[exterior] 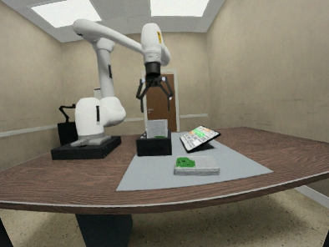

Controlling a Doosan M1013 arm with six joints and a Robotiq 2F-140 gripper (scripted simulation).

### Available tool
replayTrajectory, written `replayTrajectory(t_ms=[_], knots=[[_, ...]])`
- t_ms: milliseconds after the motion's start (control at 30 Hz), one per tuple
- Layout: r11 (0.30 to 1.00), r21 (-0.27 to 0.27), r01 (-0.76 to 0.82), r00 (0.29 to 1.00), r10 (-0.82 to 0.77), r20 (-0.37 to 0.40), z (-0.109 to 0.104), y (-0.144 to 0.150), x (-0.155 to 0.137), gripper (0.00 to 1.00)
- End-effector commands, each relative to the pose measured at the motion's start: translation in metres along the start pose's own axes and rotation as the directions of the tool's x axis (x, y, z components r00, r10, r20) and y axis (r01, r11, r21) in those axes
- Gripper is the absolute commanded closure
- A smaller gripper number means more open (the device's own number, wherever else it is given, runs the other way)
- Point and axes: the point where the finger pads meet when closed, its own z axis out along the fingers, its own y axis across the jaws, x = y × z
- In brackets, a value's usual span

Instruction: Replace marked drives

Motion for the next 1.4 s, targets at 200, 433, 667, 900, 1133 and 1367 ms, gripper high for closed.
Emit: replayTrajectory(t_ms=[200,433,667,900,1133,1367], knots=[[1.000,0.000,0.009,1.000,-0.009,-0.009,-0.0004,0.0002,-0.0001,0.11],[1.000,0.000,0.009,1.000,-0.009,-0.009,-0.0004,0.0002,-0.0001,0.11],[1.000,0.000,0.009,1.000,-0.009,-0.009,-0.0004,0.0002,-0.0001,0.11],[1.000,0.000,0.009,1.000,-0.009,-0.009,0.0002,0.0002,-0.0001,0.11],[1.000,0.000,0.009,1.000,-0.009,-0.009,0.0023,0.0002,-0.0001,0.11],[1.000,0.000,0.009,1.000,-0.009,-0.009,0.0047,0.0002,-0.0001,0.11]])
